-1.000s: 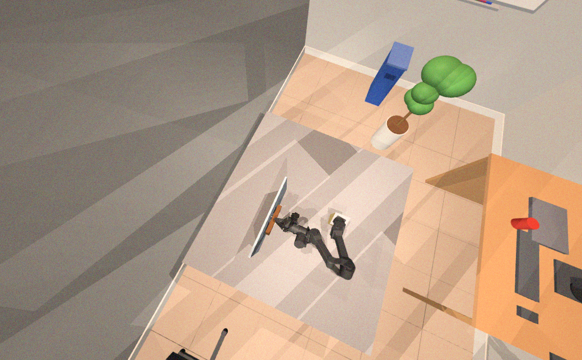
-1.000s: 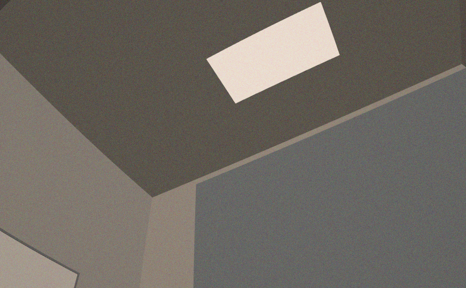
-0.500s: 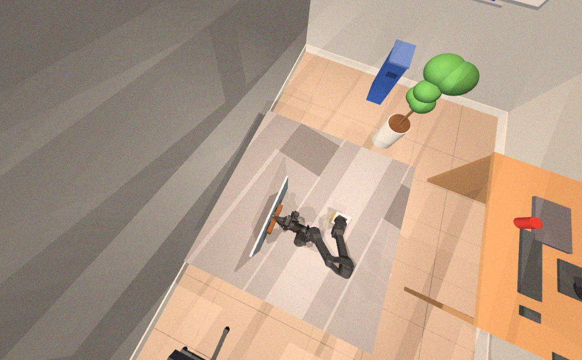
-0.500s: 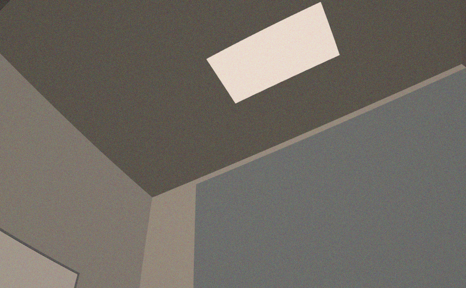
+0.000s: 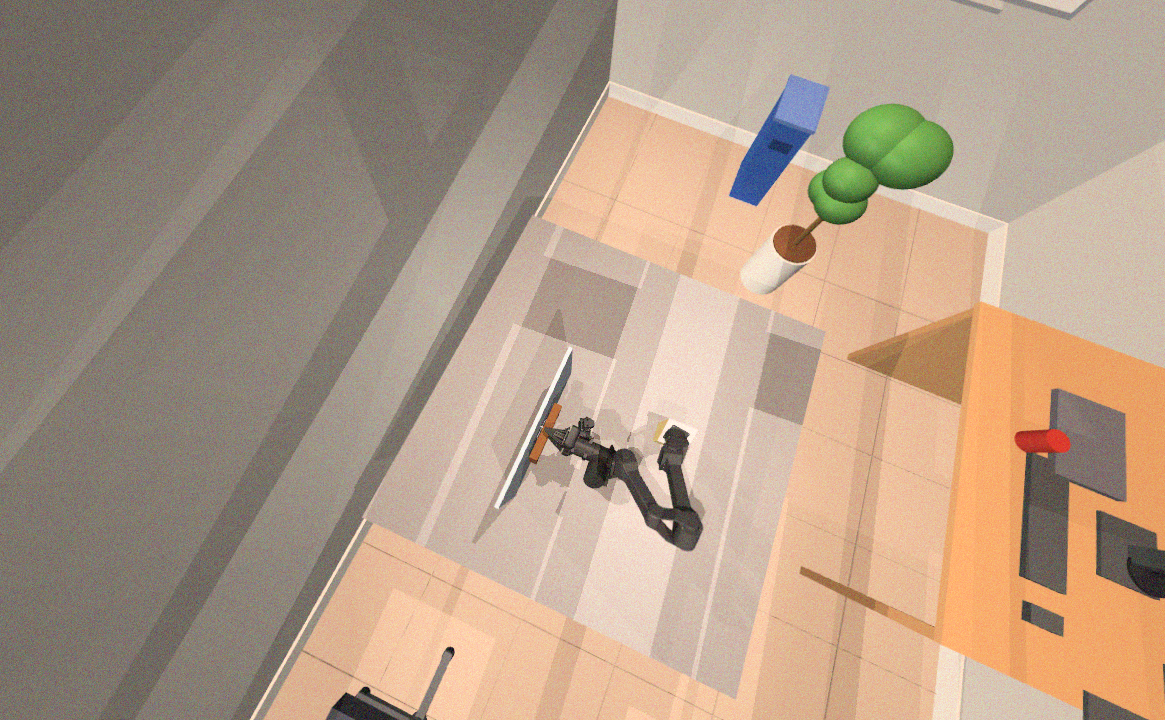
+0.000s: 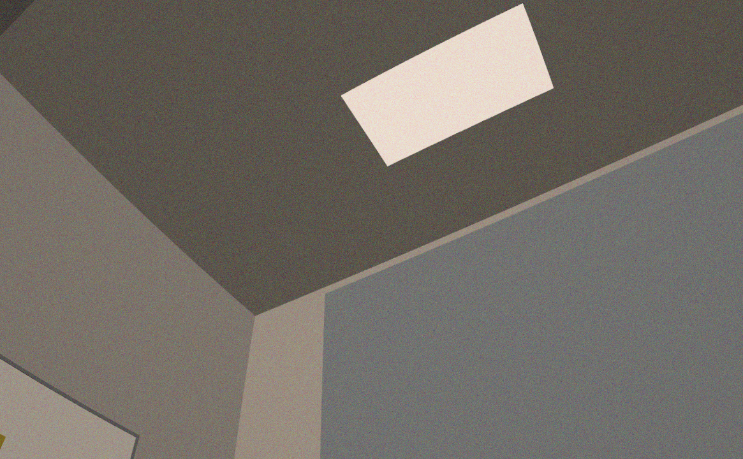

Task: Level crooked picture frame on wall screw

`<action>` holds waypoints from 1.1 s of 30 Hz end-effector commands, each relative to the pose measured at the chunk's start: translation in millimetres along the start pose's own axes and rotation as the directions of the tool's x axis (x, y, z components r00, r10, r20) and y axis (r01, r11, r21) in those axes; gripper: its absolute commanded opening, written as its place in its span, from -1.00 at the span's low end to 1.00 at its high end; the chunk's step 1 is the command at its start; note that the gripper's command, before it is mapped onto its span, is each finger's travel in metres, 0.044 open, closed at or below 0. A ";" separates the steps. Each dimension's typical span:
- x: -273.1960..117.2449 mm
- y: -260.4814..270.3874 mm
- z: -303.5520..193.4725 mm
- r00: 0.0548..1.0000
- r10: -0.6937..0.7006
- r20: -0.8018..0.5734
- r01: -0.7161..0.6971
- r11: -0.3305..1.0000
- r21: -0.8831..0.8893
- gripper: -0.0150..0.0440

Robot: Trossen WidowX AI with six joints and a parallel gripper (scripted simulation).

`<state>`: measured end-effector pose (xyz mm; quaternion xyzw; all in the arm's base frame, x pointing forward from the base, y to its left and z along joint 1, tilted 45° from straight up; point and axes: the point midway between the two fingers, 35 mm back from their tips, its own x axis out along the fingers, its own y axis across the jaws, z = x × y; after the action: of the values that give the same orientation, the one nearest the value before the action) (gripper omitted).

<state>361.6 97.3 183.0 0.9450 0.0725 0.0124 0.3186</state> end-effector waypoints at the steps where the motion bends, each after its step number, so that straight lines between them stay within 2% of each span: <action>1: 0.2 0.1 -0.6 1.000 0.000 -0.004 0.000 1.000 -0.003 0.39; 6: 0.4 0.2 -1.0 1.000 0.000 -0.004 0.000 1.000 -0.003 0.39; 7: 0.4 0.2 -1.0 1.000 0.000 -0.004 0.000 1.000 -0.003 0.30; 33: 0.4 0.2 -1.0 1.000 0.000 -0.004 0.000 1.000 -0.003 -0.29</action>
<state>361.8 97.6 183.5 0.9450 0.0729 0.0132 0.3185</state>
